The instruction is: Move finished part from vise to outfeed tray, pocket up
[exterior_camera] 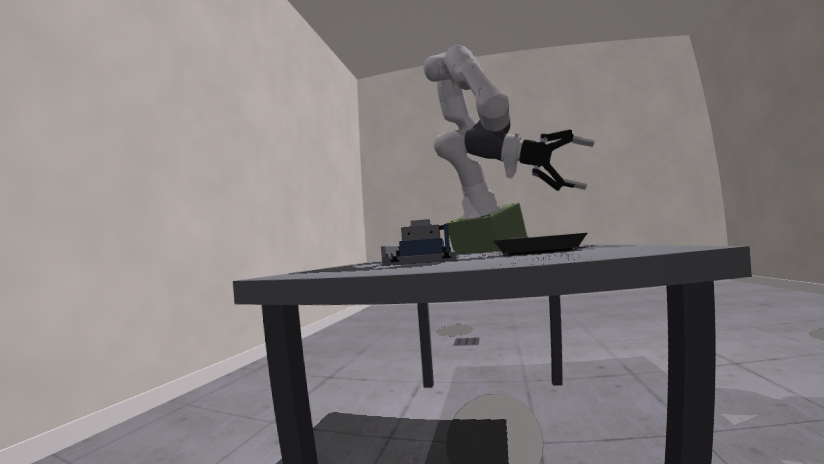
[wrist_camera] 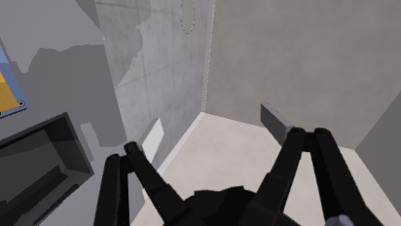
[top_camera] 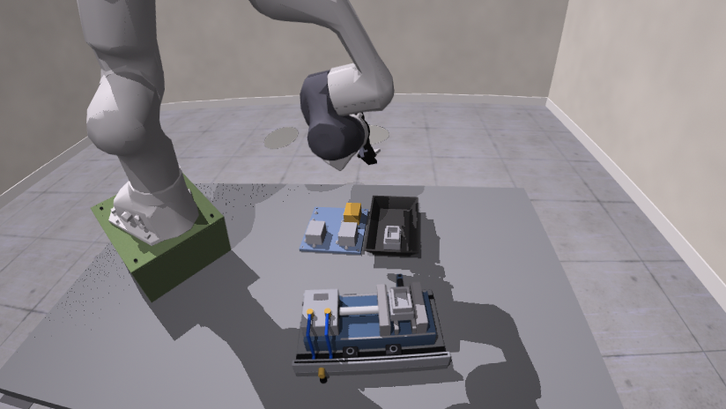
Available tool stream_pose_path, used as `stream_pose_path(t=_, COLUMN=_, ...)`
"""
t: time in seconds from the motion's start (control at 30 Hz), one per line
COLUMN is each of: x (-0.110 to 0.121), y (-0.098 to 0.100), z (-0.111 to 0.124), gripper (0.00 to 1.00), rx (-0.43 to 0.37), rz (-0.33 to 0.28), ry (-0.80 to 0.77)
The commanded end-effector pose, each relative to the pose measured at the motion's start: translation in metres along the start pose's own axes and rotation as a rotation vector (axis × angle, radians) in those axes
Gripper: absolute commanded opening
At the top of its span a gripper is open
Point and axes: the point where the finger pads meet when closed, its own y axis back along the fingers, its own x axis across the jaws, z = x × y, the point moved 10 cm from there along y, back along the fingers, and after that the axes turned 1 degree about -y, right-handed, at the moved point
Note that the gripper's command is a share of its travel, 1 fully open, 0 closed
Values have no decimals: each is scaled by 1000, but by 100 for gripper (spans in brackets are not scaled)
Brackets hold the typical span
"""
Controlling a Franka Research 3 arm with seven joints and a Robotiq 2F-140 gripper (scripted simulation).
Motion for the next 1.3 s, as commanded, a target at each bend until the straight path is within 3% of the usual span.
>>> stream_pose_path(t=0.0, x=0, y=0, z=0, gripper=100, rx=0, rz=0, ry=0)
stream_pose_path(t=0.63, x=-1, y=2, z=1, gripper=100, rx=9, rz=-3, ry=15)
stream_pose_path(t=0.8, x=-16, y=31, z=11, gripper=100, rx=126, rz=-53, ry=193)
stream_pose_path(t=0.97, x=-24, y=45, z=16, gripper=100, rx=178, rz=-80, ry=272)
stream_pose_path(t=1.03, x=-32, y=60, z=22, gripper=100, rx=229, rz=-107, ry=348)
stream_pose_path(t=1.13, x=-32, y=60, z=22, gripper=100, rx=229, rz=-107, ry=348)
stream_pose_path(t=1.17, x=-40, y=75, z=27, gripper=100, rx=278, rz=-136, ry=421)
stream_pose_path(t=1.23, x=-41, y=77, z=28, gripper=100, rx=285, rz=-140, ry=431)
stream_pose_path(t=1.27, x=-47, y=90, z=33, gripper=100, rx=324, rz=-164, ry=487)
